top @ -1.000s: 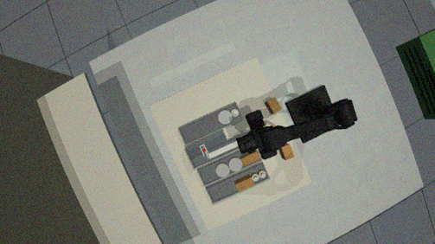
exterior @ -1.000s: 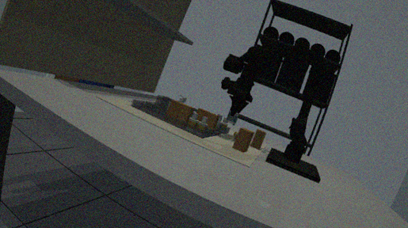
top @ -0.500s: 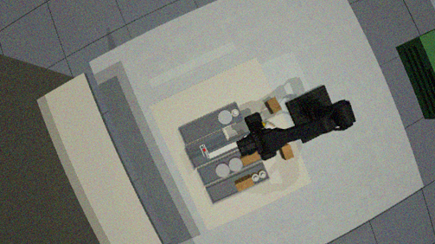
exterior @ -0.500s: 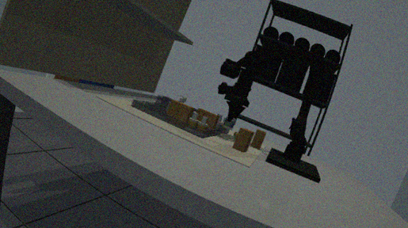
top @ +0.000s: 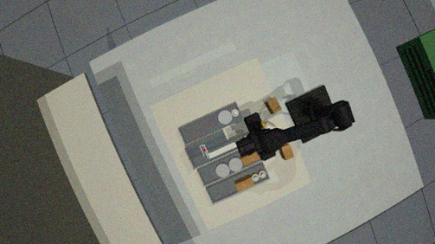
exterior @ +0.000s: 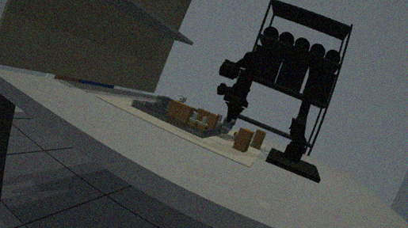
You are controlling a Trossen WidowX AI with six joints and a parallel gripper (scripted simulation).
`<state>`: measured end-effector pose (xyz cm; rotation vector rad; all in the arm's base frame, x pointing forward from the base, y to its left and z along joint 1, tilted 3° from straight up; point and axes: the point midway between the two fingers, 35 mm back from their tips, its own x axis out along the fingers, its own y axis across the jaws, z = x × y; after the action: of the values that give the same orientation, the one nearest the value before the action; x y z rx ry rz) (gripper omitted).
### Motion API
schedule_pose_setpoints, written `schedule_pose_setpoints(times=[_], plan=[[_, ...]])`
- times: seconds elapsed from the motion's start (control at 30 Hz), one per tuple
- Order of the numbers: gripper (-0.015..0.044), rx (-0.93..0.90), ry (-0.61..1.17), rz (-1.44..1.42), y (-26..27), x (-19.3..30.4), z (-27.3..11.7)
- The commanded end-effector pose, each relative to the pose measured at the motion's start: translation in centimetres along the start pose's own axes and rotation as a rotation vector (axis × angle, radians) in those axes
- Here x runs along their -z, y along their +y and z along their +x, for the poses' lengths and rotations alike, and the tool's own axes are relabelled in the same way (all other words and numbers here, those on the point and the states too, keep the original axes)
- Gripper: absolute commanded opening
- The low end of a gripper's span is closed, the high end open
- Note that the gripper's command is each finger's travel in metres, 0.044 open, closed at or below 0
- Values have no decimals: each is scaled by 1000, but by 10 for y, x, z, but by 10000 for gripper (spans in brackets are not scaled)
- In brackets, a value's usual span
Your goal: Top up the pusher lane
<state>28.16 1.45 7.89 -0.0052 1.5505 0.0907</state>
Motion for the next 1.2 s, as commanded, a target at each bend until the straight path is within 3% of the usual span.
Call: schedule_pose_setpoints(times=[0.0, 1.17], plan=[[0, -3, -2, -2, 1, -2, 0], [0, -3, -3, -2, 1, -14, 0]])
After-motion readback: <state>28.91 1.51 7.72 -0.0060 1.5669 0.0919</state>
